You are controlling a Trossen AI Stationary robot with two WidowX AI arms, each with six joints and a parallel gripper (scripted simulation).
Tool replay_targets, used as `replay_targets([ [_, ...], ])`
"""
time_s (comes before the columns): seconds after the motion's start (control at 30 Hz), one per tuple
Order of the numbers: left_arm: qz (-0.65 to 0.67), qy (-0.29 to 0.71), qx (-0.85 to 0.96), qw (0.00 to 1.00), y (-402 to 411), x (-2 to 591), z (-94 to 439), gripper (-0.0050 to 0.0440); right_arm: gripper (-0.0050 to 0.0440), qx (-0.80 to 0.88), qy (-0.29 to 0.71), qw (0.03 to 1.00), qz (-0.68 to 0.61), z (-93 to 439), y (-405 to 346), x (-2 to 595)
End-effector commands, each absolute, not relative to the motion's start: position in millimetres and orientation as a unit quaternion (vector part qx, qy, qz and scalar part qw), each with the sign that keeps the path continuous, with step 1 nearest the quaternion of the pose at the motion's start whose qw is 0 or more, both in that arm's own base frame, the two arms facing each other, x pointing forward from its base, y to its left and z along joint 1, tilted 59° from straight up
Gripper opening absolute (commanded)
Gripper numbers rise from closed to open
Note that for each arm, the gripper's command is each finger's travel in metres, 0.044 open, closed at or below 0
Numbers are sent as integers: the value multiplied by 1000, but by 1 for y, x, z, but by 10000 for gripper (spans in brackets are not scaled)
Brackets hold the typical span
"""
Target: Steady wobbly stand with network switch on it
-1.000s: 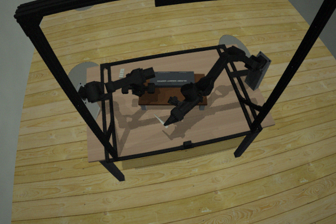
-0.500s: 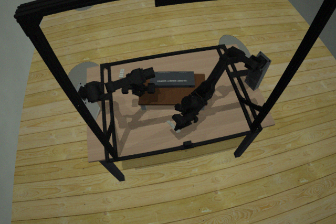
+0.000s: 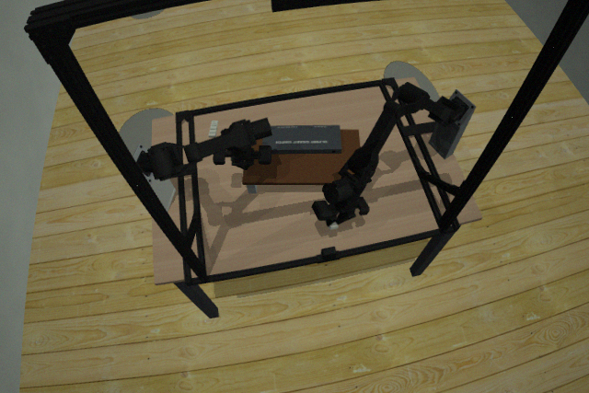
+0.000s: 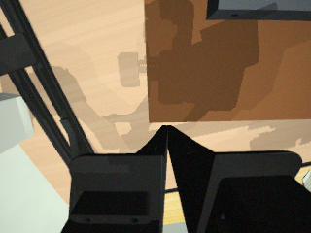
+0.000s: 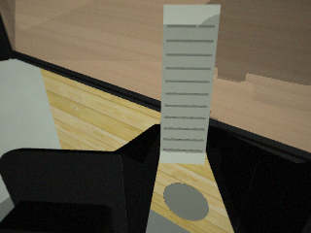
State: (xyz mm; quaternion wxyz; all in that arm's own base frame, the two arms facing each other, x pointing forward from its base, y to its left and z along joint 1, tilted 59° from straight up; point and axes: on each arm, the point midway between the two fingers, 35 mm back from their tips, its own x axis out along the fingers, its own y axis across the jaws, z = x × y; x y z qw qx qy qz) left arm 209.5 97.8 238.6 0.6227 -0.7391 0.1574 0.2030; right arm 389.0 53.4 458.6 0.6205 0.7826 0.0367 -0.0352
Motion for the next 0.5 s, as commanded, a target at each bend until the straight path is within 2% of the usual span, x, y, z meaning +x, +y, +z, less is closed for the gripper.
replay_targets([
  [0.0, 203, 157, -739, 623, 98, 210, 239, 0, 0, 816, 82, 561, -108, 410, 51, 394],
  [0.2, 203, 157, -739, 623, 98, 210, 239, 0, 0, 811, 73, 572, -99, 416, 51, 392],
  [0.47, 203, 157, -739, 623, 98, 210, 239, 0, 0, 847, 111, 476, -208, 353, 46, 387],
])
